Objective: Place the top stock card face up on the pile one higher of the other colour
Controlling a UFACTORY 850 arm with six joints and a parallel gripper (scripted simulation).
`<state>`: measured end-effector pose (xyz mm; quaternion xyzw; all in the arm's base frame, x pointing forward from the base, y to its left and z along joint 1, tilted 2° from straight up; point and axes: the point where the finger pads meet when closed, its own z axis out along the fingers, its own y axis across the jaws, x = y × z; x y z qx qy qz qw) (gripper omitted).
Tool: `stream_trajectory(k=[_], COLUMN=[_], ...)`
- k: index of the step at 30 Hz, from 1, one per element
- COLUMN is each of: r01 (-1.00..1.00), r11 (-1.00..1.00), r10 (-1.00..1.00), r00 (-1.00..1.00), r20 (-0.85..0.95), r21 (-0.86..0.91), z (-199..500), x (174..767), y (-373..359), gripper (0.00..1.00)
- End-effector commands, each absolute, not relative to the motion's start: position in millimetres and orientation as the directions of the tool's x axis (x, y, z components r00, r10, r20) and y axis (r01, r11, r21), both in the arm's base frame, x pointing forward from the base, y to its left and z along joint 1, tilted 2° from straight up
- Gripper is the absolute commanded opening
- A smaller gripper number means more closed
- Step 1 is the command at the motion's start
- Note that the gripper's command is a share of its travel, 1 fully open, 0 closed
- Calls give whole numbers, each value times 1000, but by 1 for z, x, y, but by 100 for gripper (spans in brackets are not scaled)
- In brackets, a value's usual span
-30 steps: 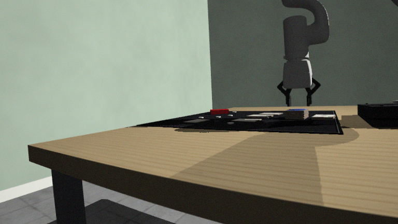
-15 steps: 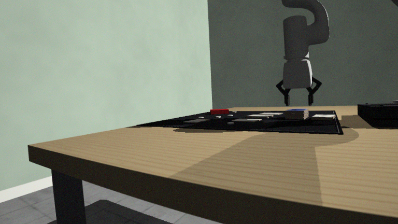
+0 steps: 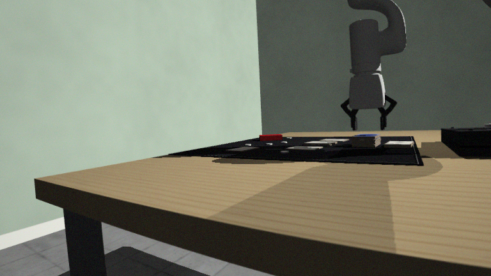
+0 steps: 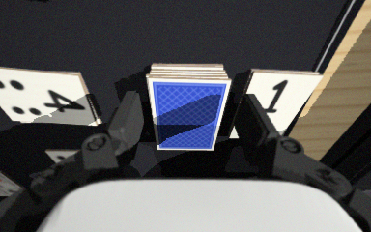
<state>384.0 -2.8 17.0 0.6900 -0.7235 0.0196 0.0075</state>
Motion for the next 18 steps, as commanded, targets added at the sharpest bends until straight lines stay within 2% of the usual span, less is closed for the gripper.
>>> stream_trajectory(k=[1,18], r01=[-999,-999], r11=[47,47], r10=[-998,-998], r00=[-48,-48], r20=[38,38], r21=[-19,-19], z=[17,14], x=[385,385], y=[-3,-3], gripper=[86,86])
